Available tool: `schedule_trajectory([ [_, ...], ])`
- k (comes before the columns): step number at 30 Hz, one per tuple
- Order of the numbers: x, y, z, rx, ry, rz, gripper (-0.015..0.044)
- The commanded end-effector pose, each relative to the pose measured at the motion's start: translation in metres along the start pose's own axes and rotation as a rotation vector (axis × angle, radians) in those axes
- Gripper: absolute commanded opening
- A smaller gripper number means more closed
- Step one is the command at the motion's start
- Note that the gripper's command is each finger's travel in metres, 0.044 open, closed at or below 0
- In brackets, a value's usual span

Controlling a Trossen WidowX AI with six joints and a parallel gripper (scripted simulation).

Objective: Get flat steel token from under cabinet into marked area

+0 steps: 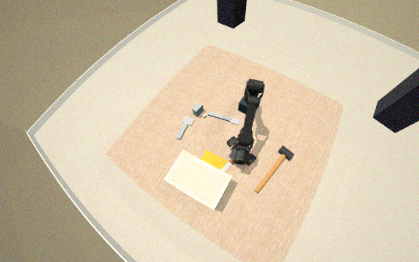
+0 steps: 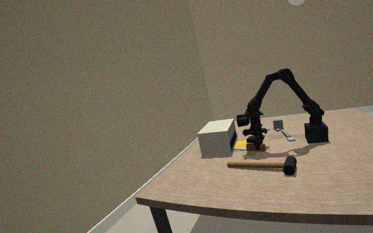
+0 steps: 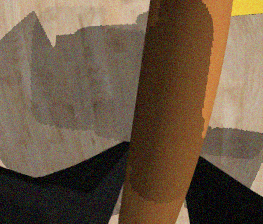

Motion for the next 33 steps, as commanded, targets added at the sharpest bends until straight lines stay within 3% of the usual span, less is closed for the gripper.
schedule_trajectory([
  [1,-0.007,-0.001,0.000,-0.002,-0.002,-0.001,0.0000],
  [33,-0.041,-0.005,-0.001,-0.002,-0.005,-0.001,0.0000],
])
Point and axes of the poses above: the point midway between the two fingers, 35 mm back from their tips, its own z axis out along the fingers, its own y axis across the jaws, x = y × z, the point moved 1 cm from there along -z, back along the fingers, and after that the axes turned 6 degrees about -z, right-handed, at the moved point
